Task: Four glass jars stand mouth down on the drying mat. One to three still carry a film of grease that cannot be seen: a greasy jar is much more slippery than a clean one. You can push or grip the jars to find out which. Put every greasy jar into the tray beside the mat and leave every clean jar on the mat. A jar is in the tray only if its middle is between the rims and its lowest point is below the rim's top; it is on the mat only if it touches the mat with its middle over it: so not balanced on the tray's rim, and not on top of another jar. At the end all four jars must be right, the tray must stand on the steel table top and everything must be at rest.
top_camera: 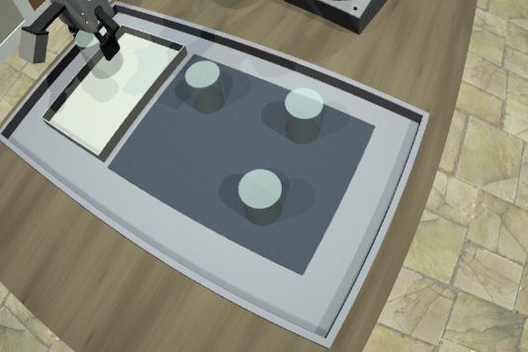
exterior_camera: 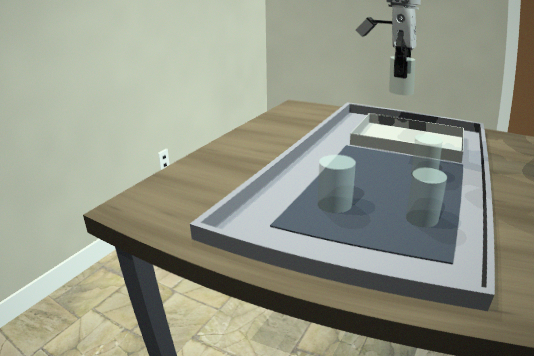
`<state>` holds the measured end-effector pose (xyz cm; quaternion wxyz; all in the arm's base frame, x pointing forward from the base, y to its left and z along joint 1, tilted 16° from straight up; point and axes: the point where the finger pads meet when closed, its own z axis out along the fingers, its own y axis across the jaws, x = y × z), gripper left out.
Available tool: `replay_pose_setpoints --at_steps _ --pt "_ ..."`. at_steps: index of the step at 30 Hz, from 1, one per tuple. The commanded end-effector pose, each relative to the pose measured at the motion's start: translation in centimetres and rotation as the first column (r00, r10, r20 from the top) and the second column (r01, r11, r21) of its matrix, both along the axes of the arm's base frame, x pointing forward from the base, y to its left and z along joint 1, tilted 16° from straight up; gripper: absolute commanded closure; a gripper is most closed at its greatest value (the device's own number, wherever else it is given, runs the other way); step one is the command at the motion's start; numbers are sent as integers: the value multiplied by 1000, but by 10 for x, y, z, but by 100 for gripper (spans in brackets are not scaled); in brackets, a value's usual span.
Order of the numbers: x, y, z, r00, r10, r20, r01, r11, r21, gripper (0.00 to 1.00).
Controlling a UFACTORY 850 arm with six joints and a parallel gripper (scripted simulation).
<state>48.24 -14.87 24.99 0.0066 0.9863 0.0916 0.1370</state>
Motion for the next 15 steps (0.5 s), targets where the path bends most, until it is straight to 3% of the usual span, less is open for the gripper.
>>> replay_pose_setpoints --at_steps 1,15 --pt "-1 -13 0 1000 1 3 -1 1000 2 100" --pt "-7 -55 -2 1000 1 3 -1 1000 2 100"
